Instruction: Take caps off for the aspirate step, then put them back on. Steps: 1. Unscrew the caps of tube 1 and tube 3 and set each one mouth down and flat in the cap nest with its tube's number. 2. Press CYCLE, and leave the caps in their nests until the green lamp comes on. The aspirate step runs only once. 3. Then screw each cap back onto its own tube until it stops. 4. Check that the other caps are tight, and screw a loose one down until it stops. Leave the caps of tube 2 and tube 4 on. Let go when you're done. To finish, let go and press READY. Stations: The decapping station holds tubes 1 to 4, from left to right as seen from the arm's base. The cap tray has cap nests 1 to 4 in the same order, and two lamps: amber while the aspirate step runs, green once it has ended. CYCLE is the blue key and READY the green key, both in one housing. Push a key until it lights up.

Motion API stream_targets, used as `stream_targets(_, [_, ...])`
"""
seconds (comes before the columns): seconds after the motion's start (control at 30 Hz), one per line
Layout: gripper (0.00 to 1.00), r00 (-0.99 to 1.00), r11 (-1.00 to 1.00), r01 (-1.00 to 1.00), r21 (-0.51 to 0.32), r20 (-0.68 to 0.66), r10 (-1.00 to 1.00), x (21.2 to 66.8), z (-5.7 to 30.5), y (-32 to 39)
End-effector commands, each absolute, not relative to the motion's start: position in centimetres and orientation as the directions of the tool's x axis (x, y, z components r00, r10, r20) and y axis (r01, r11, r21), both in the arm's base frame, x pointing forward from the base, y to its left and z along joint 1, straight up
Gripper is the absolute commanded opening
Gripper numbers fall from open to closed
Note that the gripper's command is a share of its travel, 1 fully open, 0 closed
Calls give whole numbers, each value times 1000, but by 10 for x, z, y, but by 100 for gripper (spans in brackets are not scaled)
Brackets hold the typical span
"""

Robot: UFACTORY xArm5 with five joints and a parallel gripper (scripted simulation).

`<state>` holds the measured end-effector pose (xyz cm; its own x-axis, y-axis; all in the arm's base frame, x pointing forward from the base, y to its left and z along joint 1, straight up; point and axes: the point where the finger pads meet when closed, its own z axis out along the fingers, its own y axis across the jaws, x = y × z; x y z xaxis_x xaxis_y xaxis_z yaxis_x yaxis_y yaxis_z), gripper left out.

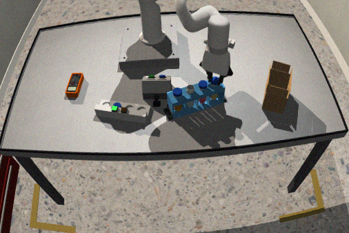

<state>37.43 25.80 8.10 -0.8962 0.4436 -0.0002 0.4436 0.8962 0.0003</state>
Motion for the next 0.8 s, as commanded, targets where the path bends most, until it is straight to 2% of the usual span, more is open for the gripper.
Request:
stream_targets(0.0, [0, -823, 823, 568, 4, -2, 568, 376, 82, 259])
stream_targets(0.33, [0, -500, 500, 866, 5, 0, 866, 376, 82, 259])
stream_targets(0.4, [0, -500, 500, 866, 5, 0, 866, 376, 82, 259])
stream_targets(0.77, [0, -25, 25, 1000, 4, 3, 1000, 376, 82, 259])
